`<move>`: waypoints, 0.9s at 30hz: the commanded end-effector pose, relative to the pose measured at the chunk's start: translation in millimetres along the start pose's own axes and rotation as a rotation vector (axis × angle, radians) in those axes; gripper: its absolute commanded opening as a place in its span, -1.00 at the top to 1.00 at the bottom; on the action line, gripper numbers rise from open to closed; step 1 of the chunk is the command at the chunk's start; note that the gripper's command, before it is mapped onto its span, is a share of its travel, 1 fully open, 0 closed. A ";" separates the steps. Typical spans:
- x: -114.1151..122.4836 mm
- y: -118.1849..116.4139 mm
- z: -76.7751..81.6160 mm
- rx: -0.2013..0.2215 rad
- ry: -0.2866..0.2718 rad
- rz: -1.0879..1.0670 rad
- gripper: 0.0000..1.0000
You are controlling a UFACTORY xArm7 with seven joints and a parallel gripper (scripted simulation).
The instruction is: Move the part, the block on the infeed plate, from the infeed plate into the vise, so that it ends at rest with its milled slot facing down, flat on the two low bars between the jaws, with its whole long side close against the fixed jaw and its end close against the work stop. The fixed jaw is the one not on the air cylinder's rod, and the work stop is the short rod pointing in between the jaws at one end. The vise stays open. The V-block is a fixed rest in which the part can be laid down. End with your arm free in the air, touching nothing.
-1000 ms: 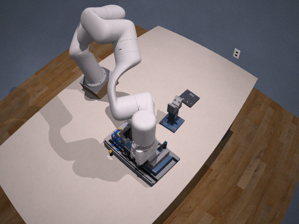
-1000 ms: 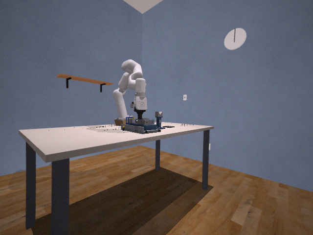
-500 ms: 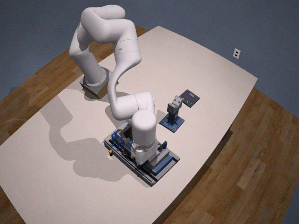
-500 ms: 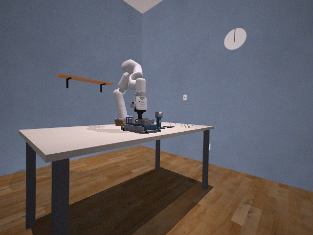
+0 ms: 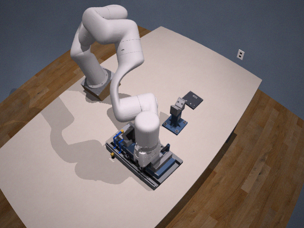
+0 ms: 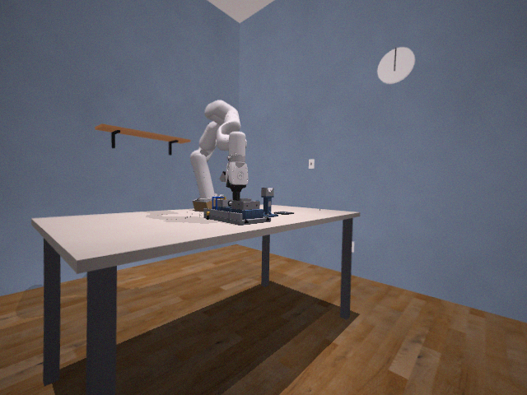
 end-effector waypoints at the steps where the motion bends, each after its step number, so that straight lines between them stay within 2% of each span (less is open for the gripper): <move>1: 1.3 0.3 1.6 0.000 -0.004 0.000 1.00; 27: 1.1 6.8 1.6 0.000 -0.004 0.000 1.00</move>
Point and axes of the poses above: the point where the finger pads meet when closed, its own z axis back along the fingers, its own y axis across the jaws, x = y × z, the point moved 3 cm from there along z, back along the fingers, and after that the axes turned 2 degrees about -z, right-handed, at the moved point
